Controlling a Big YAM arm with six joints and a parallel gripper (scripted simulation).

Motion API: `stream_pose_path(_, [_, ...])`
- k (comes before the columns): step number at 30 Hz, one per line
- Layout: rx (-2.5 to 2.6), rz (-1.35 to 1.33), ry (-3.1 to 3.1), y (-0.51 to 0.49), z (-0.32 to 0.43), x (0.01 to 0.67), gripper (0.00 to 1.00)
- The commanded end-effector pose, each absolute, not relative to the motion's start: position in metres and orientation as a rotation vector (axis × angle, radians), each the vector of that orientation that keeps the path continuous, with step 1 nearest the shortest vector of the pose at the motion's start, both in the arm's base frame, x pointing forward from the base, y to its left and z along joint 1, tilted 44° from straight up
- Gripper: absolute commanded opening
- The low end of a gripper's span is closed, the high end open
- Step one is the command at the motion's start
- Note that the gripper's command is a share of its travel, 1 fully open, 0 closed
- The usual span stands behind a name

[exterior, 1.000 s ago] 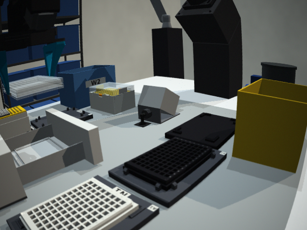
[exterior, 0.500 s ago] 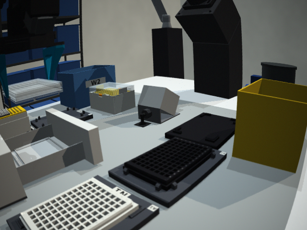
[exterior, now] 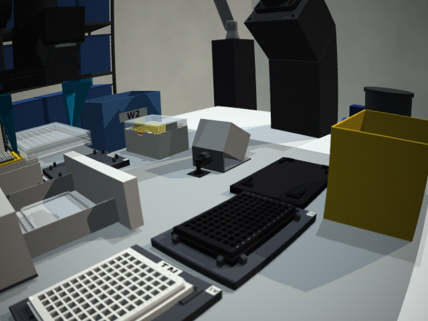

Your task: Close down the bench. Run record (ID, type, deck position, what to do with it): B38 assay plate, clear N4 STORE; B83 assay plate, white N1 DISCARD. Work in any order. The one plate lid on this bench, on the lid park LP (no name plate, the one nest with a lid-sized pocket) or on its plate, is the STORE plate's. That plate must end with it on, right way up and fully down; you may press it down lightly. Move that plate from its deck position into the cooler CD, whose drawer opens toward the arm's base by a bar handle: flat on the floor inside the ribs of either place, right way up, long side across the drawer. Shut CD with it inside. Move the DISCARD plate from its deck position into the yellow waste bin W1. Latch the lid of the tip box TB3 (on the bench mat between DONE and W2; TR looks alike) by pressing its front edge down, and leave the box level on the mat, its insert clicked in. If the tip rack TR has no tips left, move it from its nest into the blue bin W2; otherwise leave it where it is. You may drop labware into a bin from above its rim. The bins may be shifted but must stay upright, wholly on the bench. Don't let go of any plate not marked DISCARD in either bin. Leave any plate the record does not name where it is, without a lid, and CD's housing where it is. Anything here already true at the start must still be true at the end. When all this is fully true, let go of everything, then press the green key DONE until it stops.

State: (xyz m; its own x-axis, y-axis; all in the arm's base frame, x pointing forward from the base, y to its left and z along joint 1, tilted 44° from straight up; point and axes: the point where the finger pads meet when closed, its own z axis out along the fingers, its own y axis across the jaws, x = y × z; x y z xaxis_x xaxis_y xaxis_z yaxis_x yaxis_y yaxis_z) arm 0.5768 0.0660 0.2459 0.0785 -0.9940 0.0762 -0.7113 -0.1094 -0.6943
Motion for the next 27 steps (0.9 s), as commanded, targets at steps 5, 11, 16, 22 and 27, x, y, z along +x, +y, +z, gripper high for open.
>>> stream_pose_path(5, [-1.866, -0.779, 1.667, 0.062, 0.248, 0.592, 0.00])
stream_pose_path(11, [-1.863, -0.781, 1.659, 0.065, 0.246, 0.599, 0.00])
stream_pose_path(16, [-1.857, -0.786, 1.658, 0.063, 0.243, 0.605, 0.00])
stream_pose_path(22, [-1.866, -0.780, 1.660, 0.065, 0.235, 0.607, 0.00])
stream_pose_path(27, [-1.864, -0.780, 1.664, 0.063, 0.230, 0.612, 0.00])
